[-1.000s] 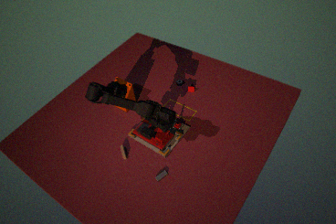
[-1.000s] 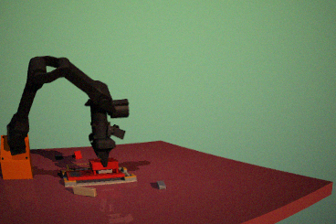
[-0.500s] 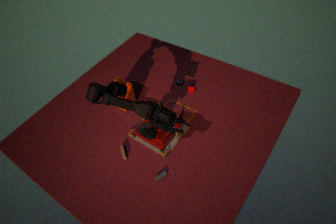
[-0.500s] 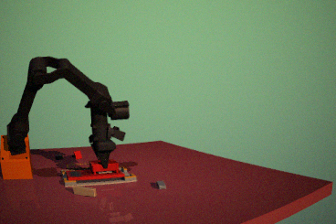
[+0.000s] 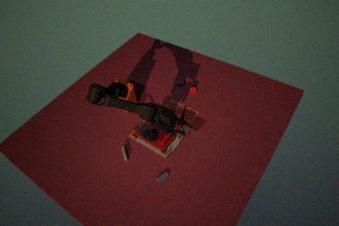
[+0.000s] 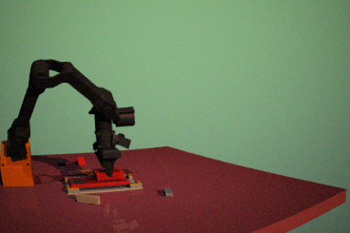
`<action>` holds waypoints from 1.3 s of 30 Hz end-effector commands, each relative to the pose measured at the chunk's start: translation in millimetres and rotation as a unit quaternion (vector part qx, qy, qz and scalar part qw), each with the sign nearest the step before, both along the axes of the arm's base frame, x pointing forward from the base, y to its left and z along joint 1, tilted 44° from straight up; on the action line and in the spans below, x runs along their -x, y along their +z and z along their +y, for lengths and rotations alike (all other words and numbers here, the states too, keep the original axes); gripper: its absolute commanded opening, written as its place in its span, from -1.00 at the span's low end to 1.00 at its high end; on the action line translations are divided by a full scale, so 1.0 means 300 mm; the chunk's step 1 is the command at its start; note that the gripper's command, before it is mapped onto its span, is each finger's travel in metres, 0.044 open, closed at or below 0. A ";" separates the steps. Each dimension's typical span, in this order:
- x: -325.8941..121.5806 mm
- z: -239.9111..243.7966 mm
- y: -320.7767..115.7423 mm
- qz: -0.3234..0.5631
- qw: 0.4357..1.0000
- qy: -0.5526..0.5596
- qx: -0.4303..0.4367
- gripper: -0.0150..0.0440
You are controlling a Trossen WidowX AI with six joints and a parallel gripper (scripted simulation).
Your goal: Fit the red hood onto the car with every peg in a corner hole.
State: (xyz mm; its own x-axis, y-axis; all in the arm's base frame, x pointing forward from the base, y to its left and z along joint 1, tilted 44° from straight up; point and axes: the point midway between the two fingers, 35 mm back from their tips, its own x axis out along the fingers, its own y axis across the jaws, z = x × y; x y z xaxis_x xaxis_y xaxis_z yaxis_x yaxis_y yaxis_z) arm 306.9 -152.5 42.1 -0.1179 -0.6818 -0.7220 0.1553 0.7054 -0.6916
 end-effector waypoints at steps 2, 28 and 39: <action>0.003 -0.005 -0.006 0.003 1.000 0.001 0.001 -0.49; 0.000 0.000 0.000 0.000 1.000 0.000 0.000 1.00; -0.027 0.161 0.163 0.001 1.000 0.000 0.004 1.00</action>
